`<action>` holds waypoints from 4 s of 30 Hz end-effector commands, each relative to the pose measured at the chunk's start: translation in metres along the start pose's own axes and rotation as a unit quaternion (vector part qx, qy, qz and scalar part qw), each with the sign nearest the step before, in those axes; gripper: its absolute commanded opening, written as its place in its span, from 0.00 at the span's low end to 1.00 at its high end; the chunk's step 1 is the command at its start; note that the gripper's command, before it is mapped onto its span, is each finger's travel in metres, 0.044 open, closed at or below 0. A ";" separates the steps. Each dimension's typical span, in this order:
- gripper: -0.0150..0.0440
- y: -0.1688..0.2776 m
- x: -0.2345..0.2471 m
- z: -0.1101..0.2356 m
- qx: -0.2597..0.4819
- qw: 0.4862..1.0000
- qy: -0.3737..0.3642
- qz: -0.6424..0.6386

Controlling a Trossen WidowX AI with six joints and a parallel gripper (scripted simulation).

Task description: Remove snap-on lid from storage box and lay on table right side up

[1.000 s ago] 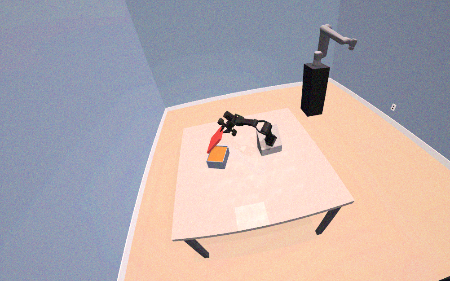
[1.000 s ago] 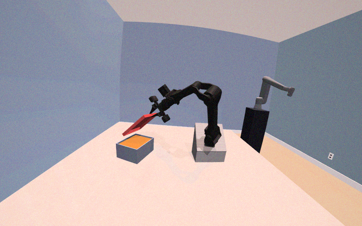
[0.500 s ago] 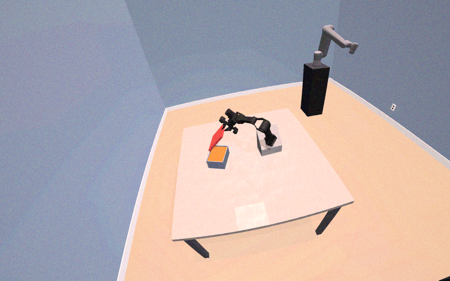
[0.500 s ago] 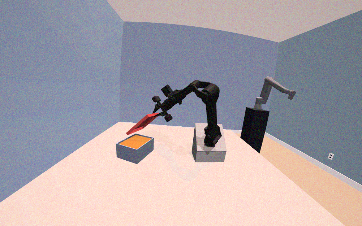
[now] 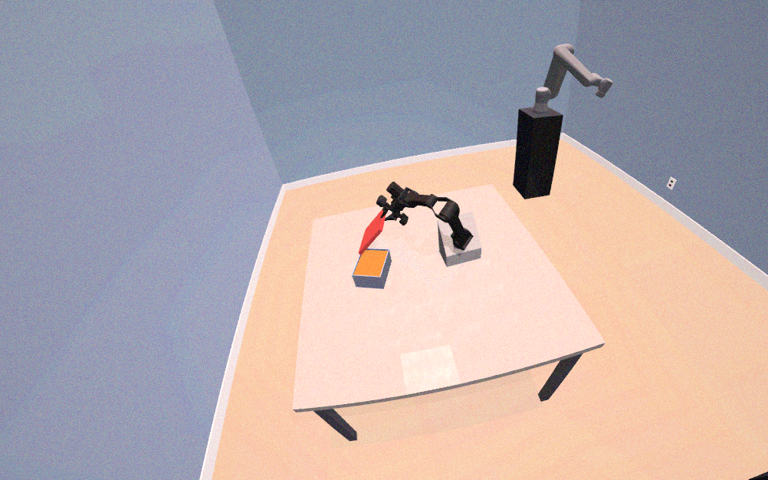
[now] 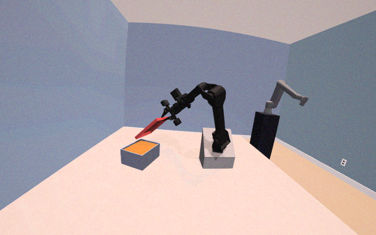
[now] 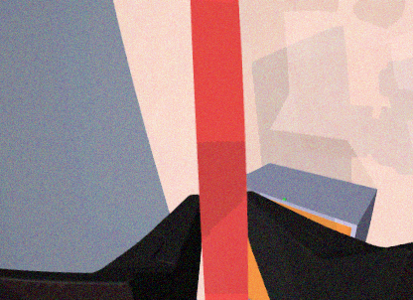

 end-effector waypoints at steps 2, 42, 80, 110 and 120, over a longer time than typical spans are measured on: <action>0.25 -0.012 0.000 0.002 0.001 1.000 -0.005 0.004; 0.25 -0.089 -0.020 0.011 -0.001 1.000 -0.005 0.005; 0.25 -0.142 -0.039 0.014 -0.003 1.000 -0.005 0.007; 0.25 -0.136 -0.060 -0.004 -0.002 1.000 -0.005 0.007; 0.25 -0.135 -0.066 -0.009 -0.002 1.000 -0.005 0.007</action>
Point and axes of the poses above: the point midway between the two fingers, 35 mm back from their tips, its own z axis back along the fingers, its own x axis across the jaws, y = z × x, the point moved 10 cm from there along z, back along the fingers, and after that the axes turned 11 degrees about z, right-handed, at the moved point
